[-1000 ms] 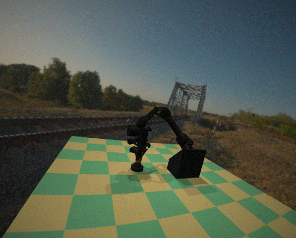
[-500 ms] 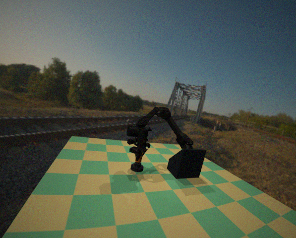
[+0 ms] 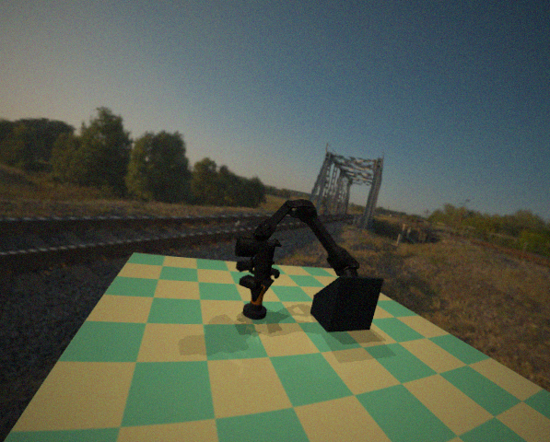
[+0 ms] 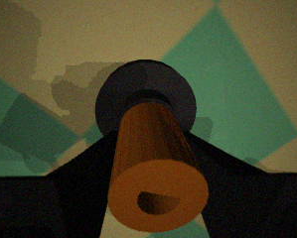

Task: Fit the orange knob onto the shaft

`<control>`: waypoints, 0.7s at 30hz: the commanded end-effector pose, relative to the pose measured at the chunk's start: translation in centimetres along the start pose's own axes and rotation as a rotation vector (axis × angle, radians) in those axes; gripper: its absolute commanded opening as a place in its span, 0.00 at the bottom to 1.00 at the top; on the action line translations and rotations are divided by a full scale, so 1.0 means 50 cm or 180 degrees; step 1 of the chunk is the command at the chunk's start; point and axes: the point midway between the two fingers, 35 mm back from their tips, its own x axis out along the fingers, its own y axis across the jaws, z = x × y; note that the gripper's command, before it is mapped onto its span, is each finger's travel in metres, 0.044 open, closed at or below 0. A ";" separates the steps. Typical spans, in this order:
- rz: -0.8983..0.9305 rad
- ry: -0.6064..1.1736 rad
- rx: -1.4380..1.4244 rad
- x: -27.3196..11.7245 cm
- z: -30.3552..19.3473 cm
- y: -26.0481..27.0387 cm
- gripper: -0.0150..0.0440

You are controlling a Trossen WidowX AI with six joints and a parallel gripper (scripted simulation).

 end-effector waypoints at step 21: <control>-0.0003 0.0001 -0.0032 0.003 0.000 0.000 0.79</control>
